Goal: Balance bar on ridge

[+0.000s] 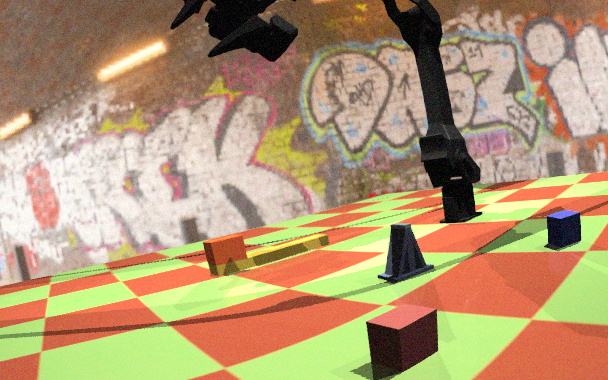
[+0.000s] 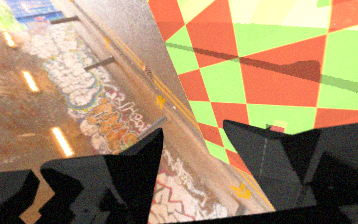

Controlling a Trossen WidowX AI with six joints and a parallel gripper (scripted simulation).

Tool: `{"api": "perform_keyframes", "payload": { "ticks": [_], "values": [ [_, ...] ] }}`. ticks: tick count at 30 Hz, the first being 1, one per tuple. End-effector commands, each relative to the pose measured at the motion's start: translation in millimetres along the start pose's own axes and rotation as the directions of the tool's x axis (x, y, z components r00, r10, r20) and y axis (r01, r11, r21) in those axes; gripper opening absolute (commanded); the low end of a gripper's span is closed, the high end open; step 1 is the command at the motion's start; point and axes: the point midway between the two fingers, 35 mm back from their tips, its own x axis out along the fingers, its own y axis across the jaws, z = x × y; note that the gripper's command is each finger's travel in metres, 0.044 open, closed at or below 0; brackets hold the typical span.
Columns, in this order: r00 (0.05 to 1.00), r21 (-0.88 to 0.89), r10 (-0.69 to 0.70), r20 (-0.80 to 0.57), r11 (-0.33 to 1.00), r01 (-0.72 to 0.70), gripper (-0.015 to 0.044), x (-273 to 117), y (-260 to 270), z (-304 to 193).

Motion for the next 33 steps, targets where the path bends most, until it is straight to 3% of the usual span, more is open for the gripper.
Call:
{"api": "perform_keyframes", "payload": {
  "ticks": [1, 18, 33],
  "values": [
    [0.993, 0.122, -0.079, 0.087, 0.99, 0.068, 0.0315, 10.6, -14.1, 33.3],
    [0.865, 0.589, -0.403, 0.3, 0.791, 0.165, 0.0315, 15.4, -79.3, 151.6],
    [0.623, 0.925, -0.716, 0.315, 0.378, -0.034, 0.0315, -18.1, -152.5, 231.8]
  ]
}}
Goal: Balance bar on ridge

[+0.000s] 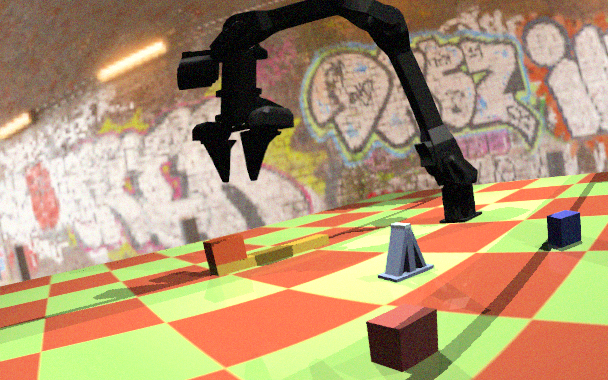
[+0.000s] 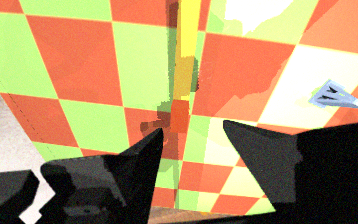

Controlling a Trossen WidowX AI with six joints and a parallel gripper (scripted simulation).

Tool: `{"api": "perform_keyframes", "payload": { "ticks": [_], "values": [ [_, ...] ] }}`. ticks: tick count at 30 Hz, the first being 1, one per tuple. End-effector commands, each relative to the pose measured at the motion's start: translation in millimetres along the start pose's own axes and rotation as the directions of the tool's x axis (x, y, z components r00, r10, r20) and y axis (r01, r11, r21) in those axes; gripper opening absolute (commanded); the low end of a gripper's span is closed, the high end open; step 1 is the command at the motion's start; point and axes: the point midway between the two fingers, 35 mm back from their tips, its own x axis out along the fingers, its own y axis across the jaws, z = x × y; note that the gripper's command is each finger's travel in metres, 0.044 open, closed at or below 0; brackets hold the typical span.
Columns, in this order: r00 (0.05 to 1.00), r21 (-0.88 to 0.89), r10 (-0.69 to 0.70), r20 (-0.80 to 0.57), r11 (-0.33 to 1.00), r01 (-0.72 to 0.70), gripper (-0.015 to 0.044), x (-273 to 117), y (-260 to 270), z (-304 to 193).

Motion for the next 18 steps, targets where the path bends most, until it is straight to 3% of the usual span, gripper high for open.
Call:
{"api": "perform_keyframes", "payload": {
  "ticks": [1, 11, 18],
  "values": [
    [0.994, 0.152, -0.055, 0.097, 0.988, 0.04, 0.0315, 11.2, 6.6, 27.3],
    [0.988, 0.209, -0.079, 0.13, 0.977, 0.051, 0.0315, 18.1, 8.3, 37.8],
    [0.988, 0.209, -0.079, 0.13, 0.977, 0.051, 0.0315, 57.9, 7.0, 41.3]
  ]
}}
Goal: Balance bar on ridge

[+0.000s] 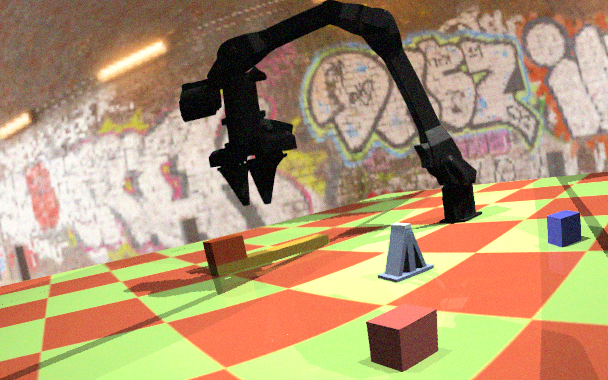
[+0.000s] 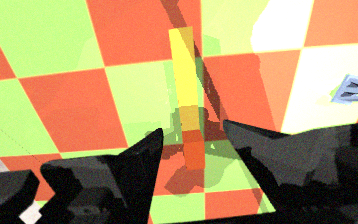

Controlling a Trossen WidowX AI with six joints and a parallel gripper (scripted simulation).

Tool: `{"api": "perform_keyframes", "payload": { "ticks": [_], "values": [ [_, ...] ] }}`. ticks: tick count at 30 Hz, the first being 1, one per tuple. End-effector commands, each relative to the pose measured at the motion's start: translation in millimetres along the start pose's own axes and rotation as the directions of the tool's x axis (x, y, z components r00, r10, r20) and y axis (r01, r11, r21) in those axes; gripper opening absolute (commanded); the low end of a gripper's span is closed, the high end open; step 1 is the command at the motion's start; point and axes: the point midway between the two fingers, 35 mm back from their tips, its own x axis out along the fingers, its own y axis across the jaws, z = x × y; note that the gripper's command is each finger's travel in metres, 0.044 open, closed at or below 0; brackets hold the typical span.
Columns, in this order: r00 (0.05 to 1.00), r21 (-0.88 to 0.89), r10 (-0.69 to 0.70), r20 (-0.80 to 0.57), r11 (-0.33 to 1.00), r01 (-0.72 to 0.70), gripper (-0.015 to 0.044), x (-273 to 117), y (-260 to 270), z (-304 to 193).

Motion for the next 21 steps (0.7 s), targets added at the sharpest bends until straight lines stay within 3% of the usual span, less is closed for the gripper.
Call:
{"api": "perform_keyframes", "payload": {
  "ticks": [1, 6, 21],
  "values": [
    [1.0, 0.006, -0.007, 0.016, 1.0, 0.007, 0.0315, 27.8, -0.4, 2.3],
    [1.0, 0.006, -0.007, 0.017, 1.0, 0.007, 0.0315, 57.4, -2.3, 5.1],
    [1.0, 0.006, -0.007, 0.017, 1.0, 0.007, 0.0315, 72.0, -2.4, 5.3]
  ]
}}
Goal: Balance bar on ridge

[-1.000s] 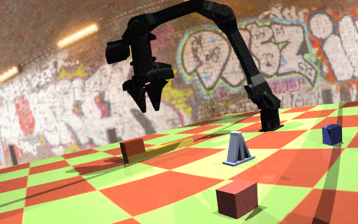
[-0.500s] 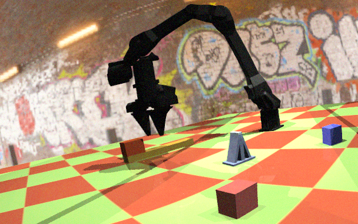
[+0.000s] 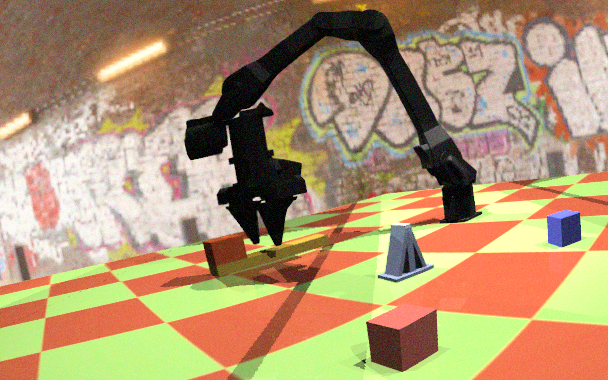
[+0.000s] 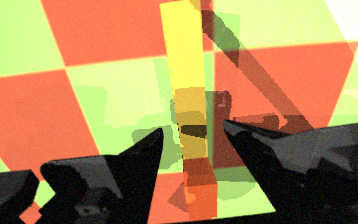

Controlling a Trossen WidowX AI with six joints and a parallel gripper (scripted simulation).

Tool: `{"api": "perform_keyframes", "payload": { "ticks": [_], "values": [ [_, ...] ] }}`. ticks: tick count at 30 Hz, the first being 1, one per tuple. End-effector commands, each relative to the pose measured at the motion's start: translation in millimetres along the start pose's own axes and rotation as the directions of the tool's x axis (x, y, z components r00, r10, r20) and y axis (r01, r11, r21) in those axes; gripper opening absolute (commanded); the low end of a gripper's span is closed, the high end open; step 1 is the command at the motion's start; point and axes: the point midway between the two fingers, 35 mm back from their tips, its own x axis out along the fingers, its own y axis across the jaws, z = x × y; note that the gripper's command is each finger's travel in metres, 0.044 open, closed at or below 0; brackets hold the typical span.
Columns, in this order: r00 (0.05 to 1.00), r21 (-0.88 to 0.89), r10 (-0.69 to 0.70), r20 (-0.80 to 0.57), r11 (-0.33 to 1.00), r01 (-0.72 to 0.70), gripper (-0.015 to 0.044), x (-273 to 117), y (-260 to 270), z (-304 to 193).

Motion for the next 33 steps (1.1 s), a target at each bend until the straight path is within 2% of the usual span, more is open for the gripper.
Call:
{"api": "perform_keyframes", "payload": {
  "ticks": [1, 23, 29, 33],
  "values": [
    [1.0, 0.005, -0.001, 0.009, 1.0, 0.001, 0.0315, 8.5, -0.1, 1.6],
    [1.0, 0.005, -0.001, 0.009, 1.0, 0.001, 0.0315, 19.1, -0.3, 2.0],
    [1.0, 0.0, -0.005, 0.006, 1.0, 0.005, 0.0157, 18.5, -1.0, 1.5],
    [1.0, 0.0, -0.005, 0.006, 1.0, 0.005, 0.0131, 18.5, -1.0, 1.5]
  ]
}}
